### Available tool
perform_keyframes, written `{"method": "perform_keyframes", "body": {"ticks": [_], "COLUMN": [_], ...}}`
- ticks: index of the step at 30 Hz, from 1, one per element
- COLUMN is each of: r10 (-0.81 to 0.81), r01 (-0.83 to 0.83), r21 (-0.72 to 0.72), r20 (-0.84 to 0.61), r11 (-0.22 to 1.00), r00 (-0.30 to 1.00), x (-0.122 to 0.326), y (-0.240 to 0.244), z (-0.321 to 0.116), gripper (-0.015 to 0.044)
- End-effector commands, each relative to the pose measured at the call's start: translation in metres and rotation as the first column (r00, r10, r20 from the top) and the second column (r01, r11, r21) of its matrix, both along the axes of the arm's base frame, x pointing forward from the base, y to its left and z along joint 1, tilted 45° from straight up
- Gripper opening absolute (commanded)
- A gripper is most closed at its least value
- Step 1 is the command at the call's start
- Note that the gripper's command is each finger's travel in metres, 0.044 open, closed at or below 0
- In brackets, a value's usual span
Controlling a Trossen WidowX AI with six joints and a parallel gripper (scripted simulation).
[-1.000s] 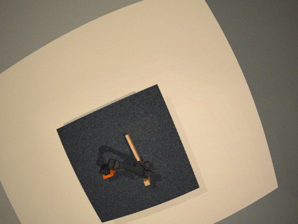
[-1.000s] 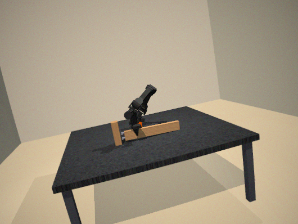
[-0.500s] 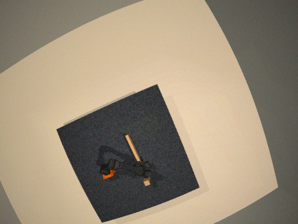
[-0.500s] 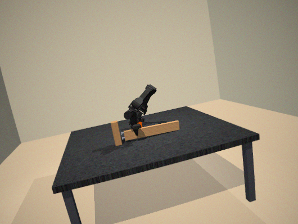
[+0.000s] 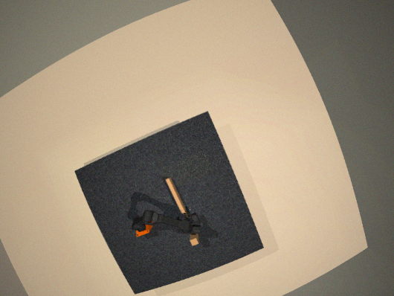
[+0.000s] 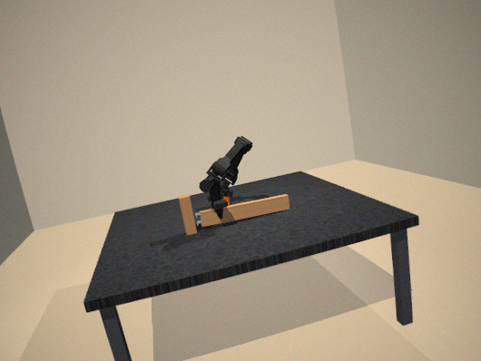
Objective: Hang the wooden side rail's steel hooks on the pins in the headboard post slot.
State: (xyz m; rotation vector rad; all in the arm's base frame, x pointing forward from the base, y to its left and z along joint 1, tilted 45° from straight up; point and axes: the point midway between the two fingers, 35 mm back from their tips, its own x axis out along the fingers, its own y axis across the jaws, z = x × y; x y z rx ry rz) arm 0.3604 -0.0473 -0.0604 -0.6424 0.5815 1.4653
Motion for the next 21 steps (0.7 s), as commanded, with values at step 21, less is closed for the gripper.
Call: {"method": "perform_keyframes", "body": {"ticks": [21], "r10": [-0.003], "r01": [0.003], "r21": [-0.006], "r20": [0.003], "r11": [1.0], "r00": [1.0], "x": [-0.0004], "y": [-0.0058], "z": [-0.0024], "gripper": [0.0]}}
